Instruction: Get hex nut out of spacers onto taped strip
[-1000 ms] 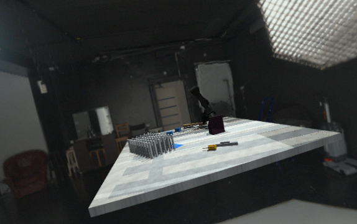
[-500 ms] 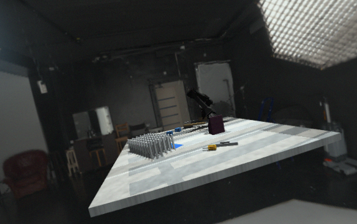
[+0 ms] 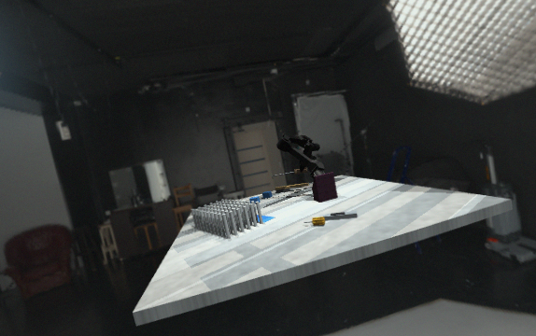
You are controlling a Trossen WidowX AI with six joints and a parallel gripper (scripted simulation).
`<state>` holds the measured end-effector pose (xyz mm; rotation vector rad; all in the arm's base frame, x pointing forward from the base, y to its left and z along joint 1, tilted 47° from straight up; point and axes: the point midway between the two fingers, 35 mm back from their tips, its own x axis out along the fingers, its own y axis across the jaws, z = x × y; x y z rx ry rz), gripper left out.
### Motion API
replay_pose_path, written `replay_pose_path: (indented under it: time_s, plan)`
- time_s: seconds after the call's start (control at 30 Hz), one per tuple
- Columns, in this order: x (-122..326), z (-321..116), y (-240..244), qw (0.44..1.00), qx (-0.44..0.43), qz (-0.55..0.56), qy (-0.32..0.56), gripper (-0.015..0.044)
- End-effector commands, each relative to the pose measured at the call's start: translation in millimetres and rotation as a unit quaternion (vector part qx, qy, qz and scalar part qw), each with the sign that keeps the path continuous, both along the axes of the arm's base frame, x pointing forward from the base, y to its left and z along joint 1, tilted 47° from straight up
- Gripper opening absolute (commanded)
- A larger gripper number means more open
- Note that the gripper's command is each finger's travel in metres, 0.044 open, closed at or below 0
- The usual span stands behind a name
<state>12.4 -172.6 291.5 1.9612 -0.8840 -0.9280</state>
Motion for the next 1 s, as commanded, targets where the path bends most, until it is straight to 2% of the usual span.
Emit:
replay_pose_path:
  time_s: [0.0,0.97]
  plan:
    - [2,4,1,1.0,-0.003,0.003,-0.001,0.0]
    - [41,-42,-3,0.979,0.156,0.122,0.05,0.0]
